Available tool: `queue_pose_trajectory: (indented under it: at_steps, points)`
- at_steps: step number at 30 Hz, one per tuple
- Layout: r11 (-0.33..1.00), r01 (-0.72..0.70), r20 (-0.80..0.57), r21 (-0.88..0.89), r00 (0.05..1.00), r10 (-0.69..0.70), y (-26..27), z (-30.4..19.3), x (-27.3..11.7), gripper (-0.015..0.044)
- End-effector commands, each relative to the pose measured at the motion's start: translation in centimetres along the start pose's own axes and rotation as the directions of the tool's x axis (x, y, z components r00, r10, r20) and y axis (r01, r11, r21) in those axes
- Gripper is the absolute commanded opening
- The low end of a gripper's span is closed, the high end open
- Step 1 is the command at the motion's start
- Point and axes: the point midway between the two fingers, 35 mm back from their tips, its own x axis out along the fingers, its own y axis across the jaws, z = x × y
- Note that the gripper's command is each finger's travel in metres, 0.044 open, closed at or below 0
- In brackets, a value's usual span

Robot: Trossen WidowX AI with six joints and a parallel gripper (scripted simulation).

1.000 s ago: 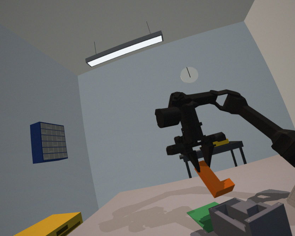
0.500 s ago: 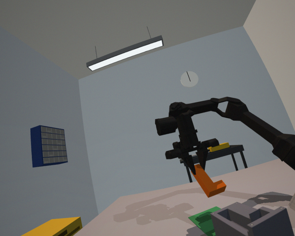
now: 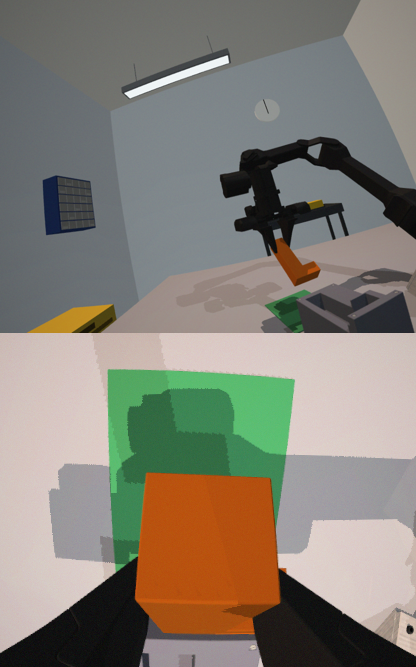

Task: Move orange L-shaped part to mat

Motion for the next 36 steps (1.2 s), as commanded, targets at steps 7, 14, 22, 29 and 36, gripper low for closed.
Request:
queue_pose_trajectory:
  at_steps: [7, 14, 22, 29, 36]
  points:
    - [1.000, 0.003, 0.005, -0.002, 1.000, -0.003, -0.1, 0.1, 1.6, 0.0000]
    - [1.000, 0.003, 0.005, -0.002, 1.000, -0.003, -0.1, 0.1, 2.7, 0.0000]
    - [1.000, 0.003, 0.006, -0.002, 1.000, -0.003, -0.1, 0.2, 3.9, 0.0000]
    - [1.000, 0.003, 0.006, -0.002, 1.000, -0.003, -0.1, 0.2, 5.0, 0.0000]
    - [1.000, 0.004, 0.007, -0.001, 1.000, -0.004, -0.1, 0.2, 6.0, 0.0000]
